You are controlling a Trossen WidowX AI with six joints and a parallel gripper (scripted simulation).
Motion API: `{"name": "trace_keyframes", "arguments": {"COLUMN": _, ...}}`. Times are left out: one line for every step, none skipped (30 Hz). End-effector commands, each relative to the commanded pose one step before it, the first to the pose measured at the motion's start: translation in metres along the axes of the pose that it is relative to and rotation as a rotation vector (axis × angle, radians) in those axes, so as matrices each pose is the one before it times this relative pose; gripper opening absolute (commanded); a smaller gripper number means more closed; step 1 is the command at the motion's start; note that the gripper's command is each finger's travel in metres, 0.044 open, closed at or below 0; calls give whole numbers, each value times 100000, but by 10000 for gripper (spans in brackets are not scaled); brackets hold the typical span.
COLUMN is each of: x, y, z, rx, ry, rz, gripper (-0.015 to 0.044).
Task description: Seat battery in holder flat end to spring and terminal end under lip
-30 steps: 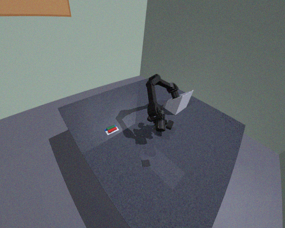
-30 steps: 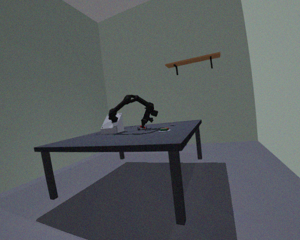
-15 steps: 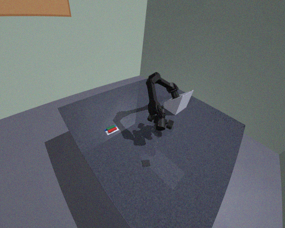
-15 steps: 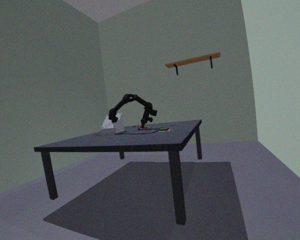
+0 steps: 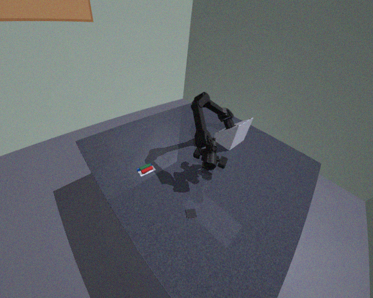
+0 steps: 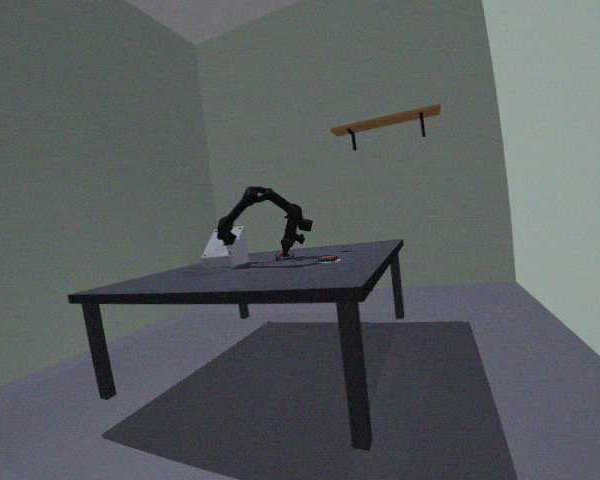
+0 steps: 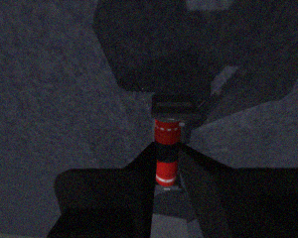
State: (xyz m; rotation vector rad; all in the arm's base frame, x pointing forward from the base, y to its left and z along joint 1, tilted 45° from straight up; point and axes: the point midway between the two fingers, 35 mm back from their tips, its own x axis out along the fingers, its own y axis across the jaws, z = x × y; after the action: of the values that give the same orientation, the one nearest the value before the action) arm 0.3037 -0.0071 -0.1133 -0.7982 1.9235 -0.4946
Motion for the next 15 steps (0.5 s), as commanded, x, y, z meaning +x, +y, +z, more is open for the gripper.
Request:
{"name": "trace_keyframes", "arguments": {"x": -58, "y": 118, "z": 578, "rx": 606, "ry": -3648, "rz": 666, "gripper": 65}}
{"name": "trace_keyframes", "arguments": {"x": 15, "y": 0, "z": -11, "rx": -26, "ry": -395, "rz": 23, "gripper": 65}}
{"name": "trace_keyframes", "arguments": {"x": 14, "y": -1, "z": -11, "rx": -26, "ry": -395, "rz": 22, "gripper": 65}}
{"name": "trace_keyframes", "arguments": {"x": 12, "y": -2, "z": -13, "rx": -26, "ry": -390, "rz": 21, "gripper": 65}}
{"name": "trace_keyframes", "arguments": {"x": 12, "y": -2, "z": -13, "rx": -25, "ry": -390, "rz": 20, "gripper": 65}}
{"name": "trace_keyframes", "arguments": {"x": 12, "y": -2, "z": -14, "rx": -25, "ry": -389, "rz": 19, "gripper": 65}}
{"name": "trace_keyframes", "arguments": {"x": 12, "y": -3, "z": -15, "rx": -25, "ry": -390, "rz": 18, "gripper": 65}}
{"name": "trace_keyframes", "arguments": {"x": 12, "y": -3, "z": -15, "rx": -25, "ry": -390, "rz": 17, "gripper": 65}}
{"name": "trace_keyframes", "arguments": {"x": 11, "y": -4, "z": -15, "rx": -25, "ry": -390, "rz": 15, "gripper": 65}}
{"name": "trace_keyframes", "arguments": {"x": 11, "y": -4, "z": -16, "rx": -24, "ry": -390, "rz": 14, "gripper": 65}}
{"name": "trace_keyframes", "arguments": {"x": 11, "y": -4, "z": -16, "rx": -24, "ry": -390, "rz": 13, "gripper": 65}}
{"name": "trace_keyframes", "arguments": {"x": 11, "y": -4, "z": -16, "rx": -24, "ry": -390, "rz": 12, "gripper": 65}}
{"name": "trace_keyframes", "arguments": {"x": 13, "y": -6, "z": -16, "rx": -24, "ry": -377, "rz": 12, "gripper": 65}}
{"name": "trace_keyframes", "arguments": {"x": 13, "y": -6, "z": -17, "rx": -24, "ry": -377, "rz": 11, "gripper": 65}}
{"name": "trace_keyframes", "arguments": {"x": 13, "y": -6, "z": -17, "rx": -23, "ry": -377, "rz": 10, "gripper": 65}}
